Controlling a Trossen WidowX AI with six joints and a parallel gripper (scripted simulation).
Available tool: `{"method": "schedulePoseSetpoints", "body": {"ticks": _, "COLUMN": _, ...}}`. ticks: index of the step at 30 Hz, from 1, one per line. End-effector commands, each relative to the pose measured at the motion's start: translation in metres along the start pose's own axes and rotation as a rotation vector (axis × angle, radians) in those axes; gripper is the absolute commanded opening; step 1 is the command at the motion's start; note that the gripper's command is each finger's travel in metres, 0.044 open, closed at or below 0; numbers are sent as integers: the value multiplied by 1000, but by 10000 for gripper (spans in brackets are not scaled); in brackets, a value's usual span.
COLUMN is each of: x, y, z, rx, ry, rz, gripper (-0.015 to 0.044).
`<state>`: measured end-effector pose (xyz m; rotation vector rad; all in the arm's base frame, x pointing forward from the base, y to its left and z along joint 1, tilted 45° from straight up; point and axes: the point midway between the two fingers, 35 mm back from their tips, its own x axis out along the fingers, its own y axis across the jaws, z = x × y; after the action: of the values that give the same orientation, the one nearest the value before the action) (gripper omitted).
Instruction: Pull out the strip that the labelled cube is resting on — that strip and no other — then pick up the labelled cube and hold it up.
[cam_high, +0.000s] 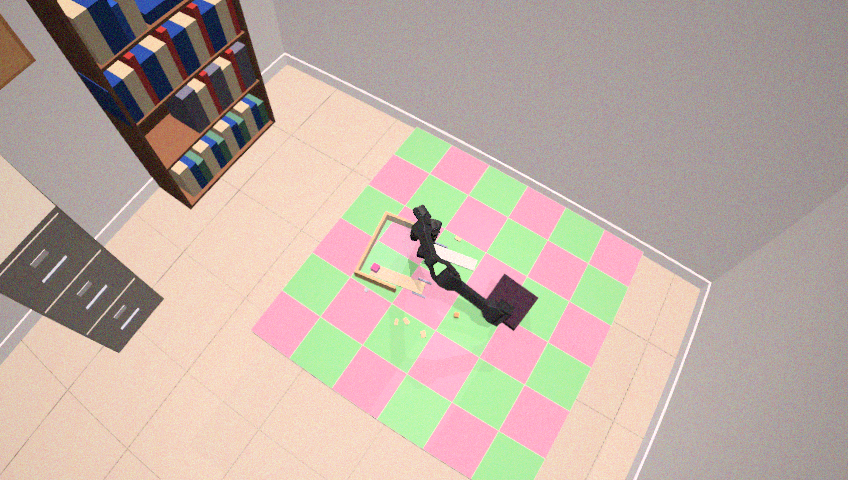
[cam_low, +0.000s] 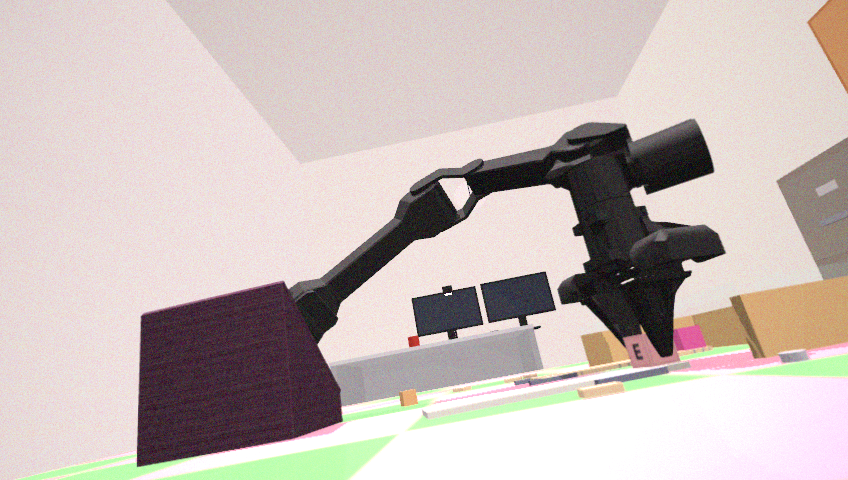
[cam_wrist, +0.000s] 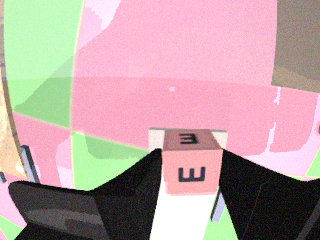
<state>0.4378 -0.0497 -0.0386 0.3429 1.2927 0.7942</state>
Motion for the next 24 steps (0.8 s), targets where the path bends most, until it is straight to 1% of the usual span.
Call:
{"method": "schedulePoseSetpoints", "body": {"ticks": 1, "x": -1, "y": 0, "z": 0, "rx": 0, "ry": 0, "rz": 0, "gripper": 118}}
{"method": "schedulePoseSetpoints", "body": {"ticks": 5, "x": -1, "y": 0, "z": 0, "rx": 0, "ry": 0, "rz": 0, "gripper": 92}}
{"method": "schedulePoseSetpoints", "body": {"ticks": 8, "x": -1, "y": 0, "z": 0, "rx": 0, "ry": 0, "rz": 0, "gripper": 13}}
{"method": "schedulePoseSetpoints", "body": {"ticks": 9, "x": -3, "y": 1, "z": -2, "rx": 0, "ry": 0, "rz": 0, "gripper": 0}}
{"method": "schedulePoseSetpoints", "body": {"ticks": 24, "x": -40, "y": 24, "z": -49, "rx": 8, "ry": -2, "rz": 1, "gripper": 0}}
